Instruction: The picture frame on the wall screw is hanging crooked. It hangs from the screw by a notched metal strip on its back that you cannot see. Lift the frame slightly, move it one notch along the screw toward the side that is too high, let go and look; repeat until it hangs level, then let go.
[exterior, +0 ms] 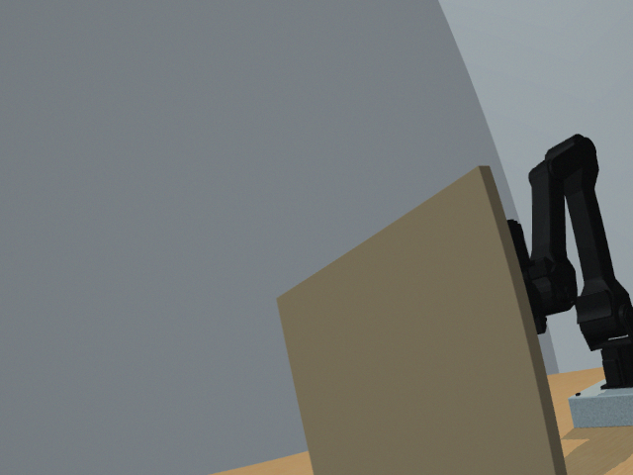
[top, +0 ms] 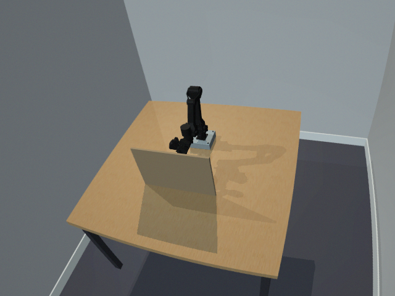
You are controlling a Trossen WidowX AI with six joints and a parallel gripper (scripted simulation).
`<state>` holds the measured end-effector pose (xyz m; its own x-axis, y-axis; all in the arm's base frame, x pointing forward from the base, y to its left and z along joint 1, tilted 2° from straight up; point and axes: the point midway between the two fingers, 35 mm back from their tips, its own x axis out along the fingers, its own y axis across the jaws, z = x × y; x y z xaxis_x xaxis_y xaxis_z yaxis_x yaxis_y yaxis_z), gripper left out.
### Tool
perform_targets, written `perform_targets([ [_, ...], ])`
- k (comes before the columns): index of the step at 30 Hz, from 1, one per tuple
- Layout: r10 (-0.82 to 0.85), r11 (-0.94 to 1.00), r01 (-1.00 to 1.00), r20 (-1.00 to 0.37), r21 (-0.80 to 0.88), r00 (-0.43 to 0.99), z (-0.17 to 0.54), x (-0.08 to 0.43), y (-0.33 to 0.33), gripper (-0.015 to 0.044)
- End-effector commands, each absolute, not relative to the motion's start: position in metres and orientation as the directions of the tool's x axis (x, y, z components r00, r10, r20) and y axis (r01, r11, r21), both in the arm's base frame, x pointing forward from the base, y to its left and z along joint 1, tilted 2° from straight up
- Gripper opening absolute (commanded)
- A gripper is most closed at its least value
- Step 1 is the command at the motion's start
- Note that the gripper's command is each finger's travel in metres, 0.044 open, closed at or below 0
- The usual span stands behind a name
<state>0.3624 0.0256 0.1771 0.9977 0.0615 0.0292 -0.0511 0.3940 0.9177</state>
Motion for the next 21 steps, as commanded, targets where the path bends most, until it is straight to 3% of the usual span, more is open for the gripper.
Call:
perform_targets([
  [1, 0.066, 0.398, -0.063, 0.040, 0.915, 0.997, 0.1804, 0.3625, 0.0260, 0.0000],
  [21, 0.066, 0.398, -0.063, 0.040, 0.915, 0.997, 0.1840, 0.3626, 0.0218, 0.0000],
])
